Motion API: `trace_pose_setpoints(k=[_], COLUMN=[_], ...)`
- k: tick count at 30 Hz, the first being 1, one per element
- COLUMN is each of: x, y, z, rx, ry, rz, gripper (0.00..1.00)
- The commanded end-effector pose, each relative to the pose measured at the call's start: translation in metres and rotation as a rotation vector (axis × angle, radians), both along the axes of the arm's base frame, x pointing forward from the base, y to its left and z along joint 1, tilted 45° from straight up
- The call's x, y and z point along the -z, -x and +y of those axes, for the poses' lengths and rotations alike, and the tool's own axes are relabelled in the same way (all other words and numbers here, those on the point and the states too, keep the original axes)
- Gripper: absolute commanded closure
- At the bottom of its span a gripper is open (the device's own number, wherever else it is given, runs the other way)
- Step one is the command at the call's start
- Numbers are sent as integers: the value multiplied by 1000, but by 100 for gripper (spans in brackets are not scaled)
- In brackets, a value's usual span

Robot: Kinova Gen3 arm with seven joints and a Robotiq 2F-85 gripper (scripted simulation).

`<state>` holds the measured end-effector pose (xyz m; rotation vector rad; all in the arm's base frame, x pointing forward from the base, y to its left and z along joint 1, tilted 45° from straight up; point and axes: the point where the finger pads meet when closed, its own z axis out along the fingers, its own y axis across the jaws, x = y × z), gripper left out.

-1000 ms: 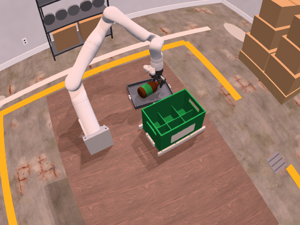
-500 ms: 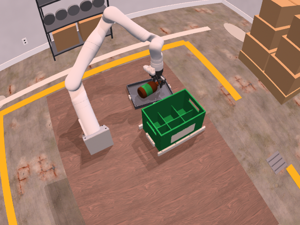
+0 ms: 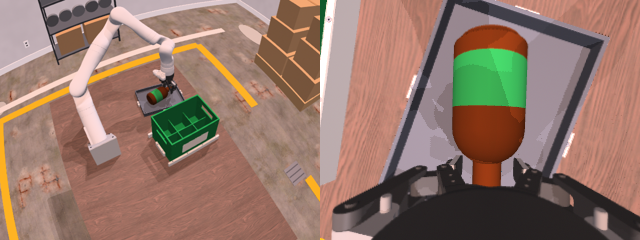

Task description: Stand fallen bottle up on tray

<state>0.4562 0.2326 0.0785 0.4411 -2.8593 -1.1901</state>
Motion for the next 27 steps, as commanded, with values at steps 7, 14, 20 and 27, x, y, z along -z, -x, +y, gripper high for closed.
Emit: trace_pose_setpoints(k=[7,14,20,27], x=[1,1,1,1], y=[0,0,0,0], z=[1,1,1,1], rx=[0,0,0,0], ry=[0,0,0,0], rz=[-5,-5,-5,-5], gripper=[36,100,100,100])
